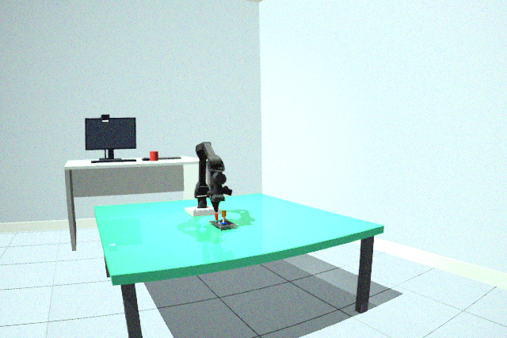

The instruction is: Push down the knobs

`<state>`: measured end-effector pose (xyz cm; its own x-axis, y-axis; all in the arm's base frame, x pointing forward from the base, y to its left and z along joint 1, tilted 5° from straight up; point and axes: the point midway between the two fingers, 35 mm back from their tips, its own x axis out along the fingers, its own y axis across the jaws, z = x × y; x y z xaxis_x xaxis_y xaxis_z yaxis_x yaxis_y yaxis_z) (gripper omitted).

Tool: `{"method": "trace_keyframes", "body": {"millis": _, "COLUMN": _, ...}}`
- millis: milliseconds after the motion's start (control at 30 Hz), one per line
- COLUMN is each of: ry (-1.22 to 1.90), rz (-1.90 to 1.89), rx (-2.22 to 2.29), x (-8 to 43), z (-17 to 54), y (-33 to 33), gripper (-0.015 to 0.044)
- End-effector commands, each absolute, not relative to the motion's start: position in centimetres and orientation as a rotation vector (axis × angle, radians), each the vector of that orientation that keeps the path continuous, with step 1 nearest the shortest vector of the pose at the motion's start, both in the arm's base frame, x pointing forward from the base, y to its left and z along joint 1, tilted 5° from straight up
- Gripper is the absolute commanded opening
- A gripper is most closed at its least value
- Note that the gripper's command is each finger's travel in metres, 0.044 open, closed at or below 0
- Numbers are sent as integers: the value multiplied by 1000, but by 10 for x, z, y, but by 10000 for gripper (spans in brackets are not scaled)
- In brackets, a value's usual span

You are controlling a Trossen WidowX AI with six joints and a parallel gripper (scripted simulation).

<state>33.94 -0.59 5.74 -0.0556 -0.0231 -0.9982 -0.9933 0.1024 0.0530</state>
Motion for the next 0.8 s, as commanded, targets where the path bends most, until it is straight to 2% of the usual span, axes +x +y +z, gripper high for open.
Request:
{"method": "trace_keyframes", "body": {"millis": 0, "ry": 1315, "rz": 1160, "rx": -1126, "x": 339, "z": 57, "y": -6, "gripper": 131}}
{"method": "trace_keyframes", "body": {"millis": 100, "ry": 1315, "rz": 1160, "rx": -1126, "x": 339, "z": 57, "y": -6, "gripper": 210}}
{"method": "trace_keyframes", "body": {"millis": 367, "ry": 1184, "rz": 1276, "rx": -1312, "x": 366, "z": 68, "y": 10, "gripper": 0}}
{"method": "trace_keyframes", "body": {"millis": 767, "ry": 956, "rz": 1586, "rx": -1585, "x": 385, "z": 89, "y": 11, "gripper": 0}}
